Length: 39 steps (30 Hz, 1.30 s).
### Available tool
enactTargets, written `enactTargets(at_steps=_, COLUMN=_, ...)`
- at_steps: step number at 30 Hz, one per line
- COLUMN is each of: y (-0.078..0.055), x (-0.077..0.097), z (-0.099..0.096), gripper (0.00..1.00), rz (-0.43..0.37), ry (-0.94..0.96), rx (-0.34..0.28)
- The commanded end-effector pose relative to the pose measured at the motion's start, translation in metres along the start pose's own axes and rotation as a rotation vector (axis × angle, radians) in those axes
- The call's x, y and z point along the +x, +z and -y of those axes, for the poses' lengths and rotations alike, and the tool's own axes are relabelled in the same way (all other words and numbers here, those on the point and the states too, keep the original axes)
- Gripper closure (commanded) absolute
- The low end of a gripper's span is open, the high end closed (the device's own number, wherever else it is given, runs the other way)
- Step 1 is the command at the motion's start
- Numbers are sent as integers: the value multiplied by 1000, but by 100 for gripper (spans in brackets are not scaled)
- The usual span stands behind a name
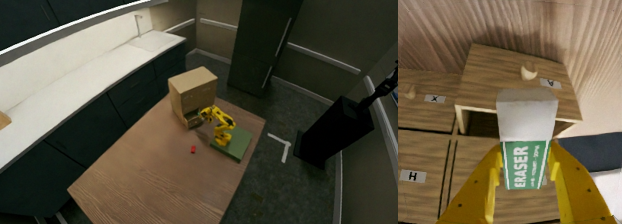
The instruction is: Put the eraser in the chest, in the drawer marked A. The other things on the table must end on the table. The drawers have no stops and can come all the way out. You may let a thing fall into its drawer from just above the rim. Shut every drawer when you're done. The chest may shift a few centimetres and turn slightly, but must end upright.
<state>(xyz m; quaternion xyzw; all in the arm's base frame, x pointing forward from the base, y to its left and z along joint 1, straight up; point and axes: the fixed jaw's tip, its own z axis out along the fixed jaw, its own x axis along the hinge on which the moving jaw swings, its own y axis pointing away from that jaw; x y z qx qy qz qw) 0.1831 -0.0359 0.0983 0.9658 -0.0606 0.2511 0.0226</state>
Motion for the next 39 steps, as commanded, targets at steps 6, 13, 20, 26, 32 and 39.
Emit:
enactTargets(at_steps=6, y=0, x=2, z=-2, gripper=100, rz=-11, ry=18, rx=-4)
enactTargets(at_steps=13, y=0, x=1, z=-1, gripper=100, rz=-11, ry=15, rx=-2)
enactTargets(at_steps=20, y=0, x=0, z=-1, gripper=100, rz=-11, ry=13, rx=-2)
enactTargets(at_steps=26, y=11, x=23, z=-1, gripper=100, rz=-11, ry=13, rx=-1)
enactTargets(at_steps=32, y=32, x=49, z=-1, gripper=100, rz=-11, ry=12, rx=1)
enactTargets(at_steps=39, y=46, x=60, z=-1, gripper=100, rz=-11, ry=12, rx=1)
